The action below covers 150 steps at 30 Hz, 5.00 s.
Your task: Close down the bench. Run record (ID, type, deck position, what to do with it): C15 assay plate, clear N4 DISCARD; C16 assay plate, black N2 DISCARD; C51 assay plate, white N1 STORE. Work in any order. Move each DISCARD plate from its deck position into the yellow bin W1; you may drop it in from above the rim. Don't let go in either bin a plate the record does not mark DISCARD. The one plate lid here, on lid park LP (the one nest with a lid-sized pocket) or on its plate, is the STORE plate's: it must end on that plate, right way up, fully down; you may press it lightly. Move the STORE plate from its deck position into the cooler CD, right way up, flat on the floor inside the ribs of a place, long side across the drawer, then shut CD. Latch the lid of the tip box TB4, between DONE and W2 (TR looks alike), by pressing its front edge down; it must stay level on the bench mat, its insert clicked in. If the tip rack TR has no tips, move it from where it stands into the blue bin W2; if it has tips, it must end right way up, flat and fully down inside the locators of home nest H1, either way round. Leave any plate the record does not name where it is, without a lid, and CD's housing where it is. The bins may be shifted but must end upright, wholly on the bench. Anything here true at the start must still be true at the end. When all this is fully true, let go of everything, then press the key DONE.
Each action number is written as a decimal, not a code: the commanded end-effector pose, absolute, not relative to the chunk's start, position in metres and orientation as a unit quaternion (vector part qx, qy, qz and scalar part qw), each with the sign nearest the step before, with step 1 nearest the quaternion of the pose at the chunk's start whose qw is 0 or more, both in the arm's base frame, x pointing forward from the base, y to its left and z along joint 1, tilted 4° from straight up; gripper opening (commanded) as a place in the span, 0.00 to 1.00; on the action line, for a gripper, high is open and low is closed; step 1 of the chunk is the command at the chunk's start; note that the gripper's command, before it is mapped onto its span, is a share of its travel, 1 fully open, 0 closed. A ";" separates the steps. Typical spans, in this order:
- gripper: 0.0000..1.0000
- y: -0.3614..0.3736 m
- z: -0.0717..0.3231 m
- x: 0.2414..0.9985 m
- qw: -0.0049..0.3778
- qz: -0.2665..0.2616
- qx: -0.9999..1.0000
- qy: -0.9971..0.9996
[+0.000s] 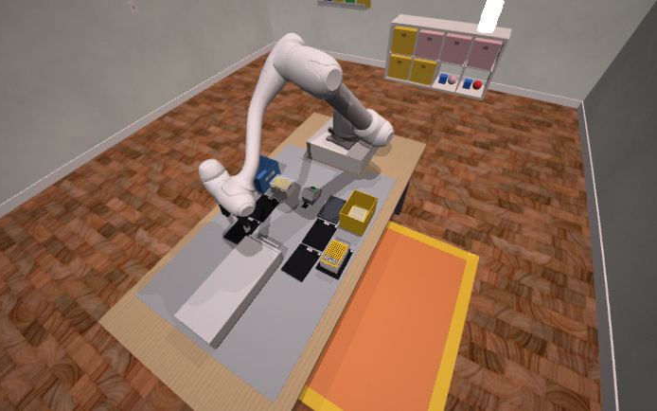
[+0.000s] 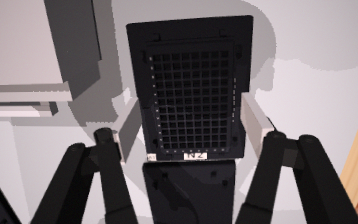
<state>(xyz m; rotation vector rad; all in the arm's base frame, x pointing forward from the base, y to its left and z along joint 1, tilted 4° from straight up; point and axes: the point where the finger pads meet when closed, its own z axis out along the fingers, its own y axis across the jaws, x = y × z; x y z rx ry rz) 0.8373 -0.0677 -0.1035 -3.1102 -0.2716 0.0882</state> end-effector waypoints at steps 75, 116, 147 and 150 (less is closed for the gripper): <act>0.66 -0.070 -0.127 0.834 0.009 0.029 -0.996 -0.087; 0.00 -0.070 -0.127 0.834 0.009 0.029 -0.996 -0.087; 0.00 -0.070 -0.127 0.834 0.009 0.029 -0.996 -0.087; 0.00 -0.070 -0.127 0.834 0.009 0.029 -0.996 -0.087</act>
